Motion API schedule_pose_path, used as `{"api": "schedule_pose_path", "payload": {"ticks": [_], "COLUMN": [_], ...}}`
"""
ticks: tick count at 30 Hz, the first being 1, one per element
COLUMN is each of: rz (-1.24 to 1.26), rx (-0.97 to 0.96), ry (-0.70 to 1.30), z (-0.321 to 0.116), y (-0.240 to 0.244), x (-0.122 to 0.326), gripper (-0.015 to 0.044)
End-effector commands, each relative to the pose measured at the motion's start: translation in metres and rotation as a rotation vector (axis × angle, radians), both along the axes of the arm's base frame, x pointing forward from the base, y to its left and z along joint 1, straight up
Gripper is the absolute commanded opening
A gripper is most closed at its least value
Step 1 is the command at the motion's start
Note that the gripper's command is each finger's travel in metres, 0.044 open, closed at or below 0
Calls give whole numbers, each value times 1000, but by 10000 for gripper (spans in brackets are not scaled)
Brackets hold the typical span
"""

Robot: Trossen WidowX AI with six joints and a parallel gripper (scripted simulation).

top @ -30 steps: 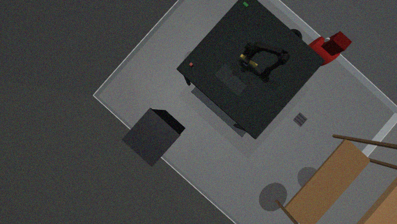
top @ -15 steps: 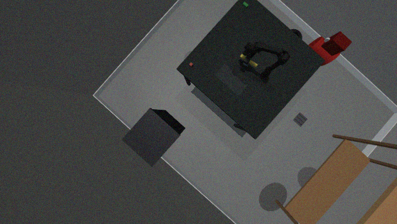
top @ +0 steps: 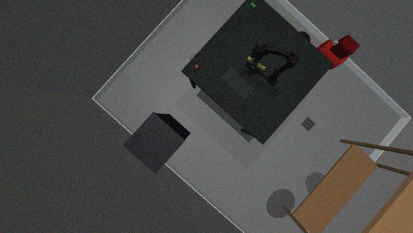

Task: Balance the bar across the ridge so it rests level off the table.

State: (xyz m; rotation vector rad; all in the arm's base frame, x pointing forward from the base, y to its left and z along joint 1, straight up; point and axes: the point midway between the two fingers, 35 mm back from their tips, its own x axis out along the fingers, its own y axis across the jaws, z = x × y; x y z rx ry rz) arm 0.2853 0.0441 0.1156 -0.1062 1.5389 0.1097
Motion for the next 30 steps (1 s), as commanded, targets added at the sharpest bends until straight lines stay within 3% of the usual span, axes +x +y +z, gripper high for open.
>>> {"api": "schedule_pose_path", "payload": {"ticks": [1, 20, 30], "rz": [0, 0, 0], "rx": [0, 0, 0], "ry": [0, 0, 0], "z": [0, 0, 0], "y": [0, 0, 0], "x": [0, 0, 0], "gripper": [172, 185, 440]}}
